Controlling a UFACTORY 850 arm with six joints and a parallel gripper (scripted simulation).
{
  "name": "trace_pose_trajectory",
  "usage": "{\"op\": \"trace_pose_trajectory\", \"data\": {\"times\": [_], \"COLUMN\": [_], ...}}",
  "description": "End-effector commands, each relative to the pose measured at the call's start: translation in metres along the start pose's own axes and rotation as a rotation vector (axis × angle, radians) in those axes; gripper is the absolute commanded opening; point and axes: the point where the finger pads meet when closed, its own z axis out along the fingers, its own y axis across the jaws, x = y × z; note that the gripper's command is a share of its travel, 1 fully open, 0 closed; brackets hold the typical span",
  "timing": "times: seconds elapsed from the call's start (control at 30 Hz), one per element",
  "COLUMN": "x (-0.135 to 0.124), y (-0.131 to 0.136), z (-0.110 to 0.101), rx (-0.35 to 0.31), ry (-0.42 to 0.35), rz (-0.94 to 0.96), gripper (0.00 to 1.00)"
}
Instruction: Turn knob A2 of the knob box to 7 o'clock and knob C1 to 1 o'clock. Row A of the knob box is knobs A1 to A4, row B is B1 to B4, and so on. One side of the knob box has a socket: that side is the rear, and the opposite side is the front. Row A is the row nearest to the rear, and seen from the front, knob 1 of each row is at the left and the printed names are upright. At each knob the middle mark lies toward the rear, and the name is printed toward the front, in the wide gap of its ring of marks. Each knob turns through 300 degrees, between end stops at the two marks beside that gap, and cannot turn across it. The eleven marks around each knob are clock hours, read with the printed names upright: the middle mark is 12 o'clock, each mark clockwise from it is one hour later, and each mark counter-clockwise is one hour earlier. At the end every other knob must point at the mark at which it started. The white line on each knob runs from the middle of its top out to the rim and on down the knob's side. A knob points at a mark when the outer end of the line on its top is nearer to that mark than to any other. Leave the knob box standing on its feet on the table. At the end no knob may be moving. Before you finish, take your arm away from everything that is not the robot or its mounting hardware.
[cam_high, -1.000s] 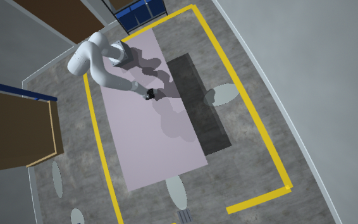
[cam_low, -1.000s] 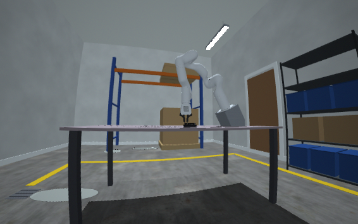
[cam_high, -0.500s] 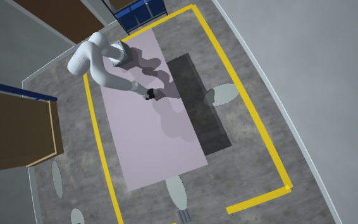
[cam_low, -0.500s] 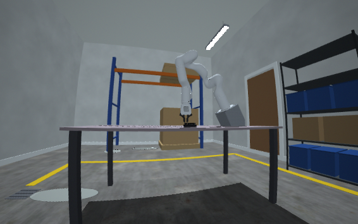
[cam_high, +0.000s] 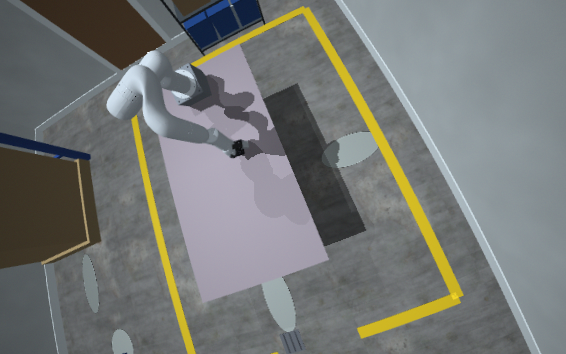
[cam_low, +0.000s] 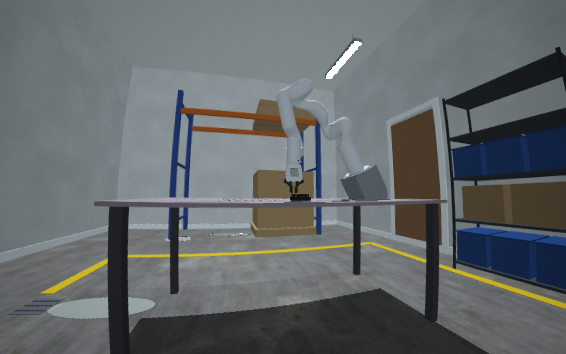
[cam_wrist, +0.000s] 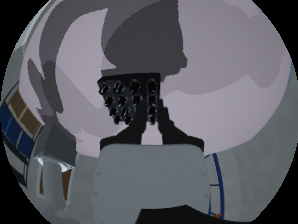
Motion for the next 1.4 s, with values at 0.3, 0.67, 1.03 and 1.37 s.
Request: {"op": "trace_pose_trajectory", "data": {"times": [0.3, 0.67, 1.03, 1.37], "x": [0.0, 0.0, 0.0, 0.0], "y": [0.001, 0.001, 0.001, 0.001], "z": [0.004, 0.01, 0.012, 0.012], "rx": [-0.001, -0.001, -0.001, -0.001], "ry": [0.001, 0.001, 0.001, 0.001], "rz": [0.0, 0.0, 0.0, 0.0], "gripper": [0.19, 0.19, 0.19, 0.19]}}
